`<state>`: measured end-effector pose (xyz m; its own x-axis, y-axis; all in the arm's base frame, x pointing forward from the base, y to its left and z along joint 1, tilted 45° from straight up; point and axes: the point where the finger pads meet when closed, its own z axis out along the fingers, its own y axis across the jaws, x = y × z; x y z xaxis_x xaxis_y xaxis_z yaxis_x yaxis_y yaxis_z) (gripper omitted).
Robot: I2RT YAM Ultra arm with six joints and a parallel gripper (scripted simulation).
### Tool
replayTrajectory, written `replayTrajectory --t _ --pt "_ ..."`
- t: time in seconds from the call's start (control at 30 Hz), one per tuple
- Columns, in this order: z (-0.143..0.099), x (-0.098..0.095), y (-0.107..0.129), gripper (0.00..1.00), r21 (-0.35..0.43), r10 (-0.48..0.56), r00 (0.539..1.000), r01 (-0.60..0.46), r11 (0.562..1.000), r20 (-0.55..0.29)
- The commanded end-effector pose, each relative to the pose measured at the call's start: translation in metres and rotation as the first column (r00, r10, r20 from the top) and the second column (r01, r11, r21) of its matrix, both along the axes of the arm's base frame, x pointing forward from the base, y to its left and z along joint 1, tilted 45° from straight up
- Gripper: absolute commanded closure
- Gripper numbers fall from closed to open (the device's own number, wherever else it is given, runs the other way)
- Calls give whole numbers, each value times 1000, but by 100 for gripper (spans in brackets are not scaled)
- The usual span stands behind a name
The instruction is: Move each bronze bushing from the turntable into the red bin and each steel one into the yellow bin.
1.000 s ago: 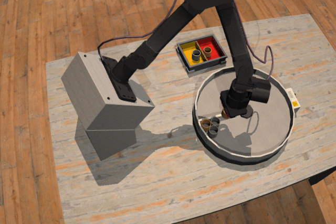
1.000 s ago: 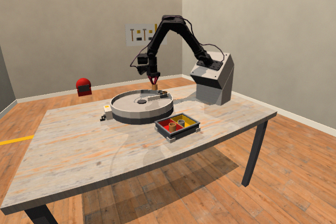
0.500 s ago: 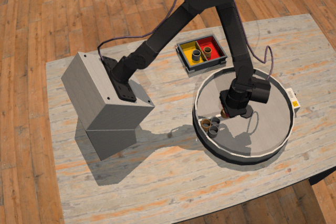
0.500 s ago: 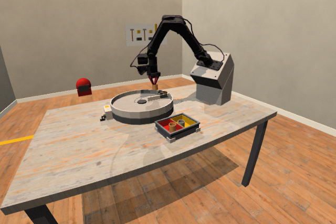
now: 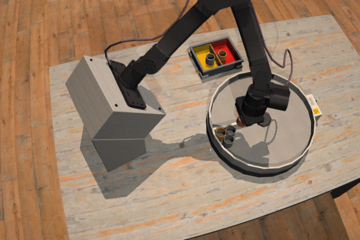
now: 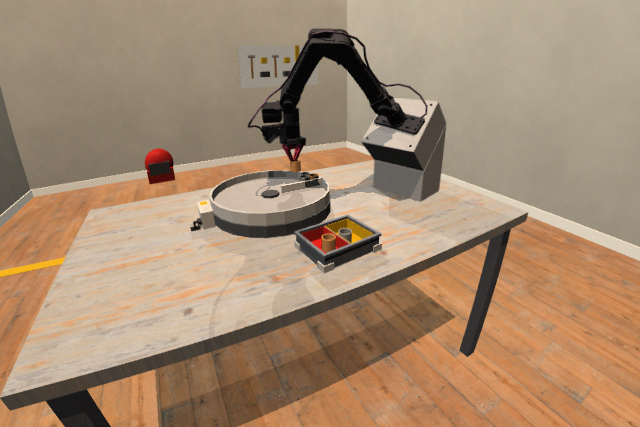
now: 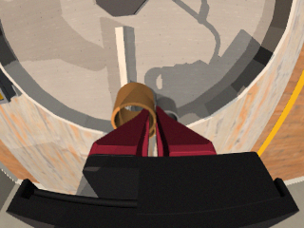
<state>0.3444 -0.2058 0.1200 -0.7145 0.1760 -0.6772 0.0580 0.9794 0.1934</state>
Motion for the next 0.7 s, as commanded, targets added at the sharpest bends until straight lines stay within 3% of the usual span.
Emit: replayTrajectory --t 0.0,0.37,0.67 --pt "22 -1 -12 100 -33 -15 999 17 999 48" --pt "12 -5 -3 100 -6 -24 999 24 1000 28" --pt "16 3 24 100 -15 -12 1000 13 1000 19"
